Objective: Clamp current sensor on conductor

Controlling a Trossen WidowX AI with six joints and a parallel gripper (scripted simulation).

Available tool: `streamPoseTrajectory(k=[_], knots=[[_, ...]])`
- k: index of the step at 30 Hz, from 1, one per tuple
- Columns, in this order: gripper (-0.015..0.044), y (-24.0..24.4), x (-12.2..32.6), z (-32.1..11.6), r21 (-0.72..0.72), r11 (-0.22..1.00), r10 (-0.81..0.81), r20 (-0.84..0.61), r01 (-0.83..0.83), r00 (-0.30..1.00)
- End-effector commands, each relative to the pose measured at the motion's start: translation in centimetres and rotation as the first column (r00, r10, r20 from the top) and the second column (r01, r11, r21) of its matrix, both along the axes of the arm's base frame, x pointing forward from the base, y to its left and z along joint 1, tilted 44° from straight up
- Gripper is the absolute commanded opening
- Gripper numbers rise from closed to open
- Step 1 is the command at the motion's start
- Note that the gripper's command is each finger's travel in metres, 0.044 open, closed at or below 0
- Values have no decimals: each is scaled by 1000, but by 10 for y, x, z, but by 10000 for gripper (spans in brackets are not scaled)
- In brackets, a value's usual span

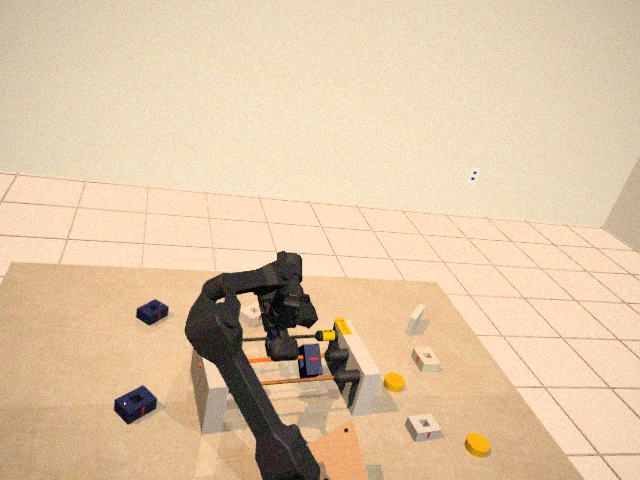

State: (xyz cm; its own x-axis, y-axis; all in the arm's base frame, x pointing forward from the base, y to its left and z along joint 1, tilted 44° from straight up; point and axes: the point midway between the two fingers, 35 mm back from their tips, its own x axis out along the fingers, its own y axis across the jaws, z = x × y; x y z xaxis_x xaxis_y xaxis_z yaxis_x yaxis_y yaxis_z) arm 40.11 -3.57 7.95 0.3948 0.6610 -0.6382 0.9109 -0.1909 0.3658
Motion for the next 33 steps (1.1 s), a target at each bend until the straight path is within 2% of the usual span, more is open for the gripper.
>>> streamPoseTrajectory(k=[1,22,31,33], knots=[[0,0,-1,0,2,1000,-2,-3,2,1000],[0,4,1,-4,0,1000,0,-1,0,1000],[236,1,1,-1,-1,1000,0,5,0,1000],[252,1,1,-1,-1,1000,0,5,0,1000]])
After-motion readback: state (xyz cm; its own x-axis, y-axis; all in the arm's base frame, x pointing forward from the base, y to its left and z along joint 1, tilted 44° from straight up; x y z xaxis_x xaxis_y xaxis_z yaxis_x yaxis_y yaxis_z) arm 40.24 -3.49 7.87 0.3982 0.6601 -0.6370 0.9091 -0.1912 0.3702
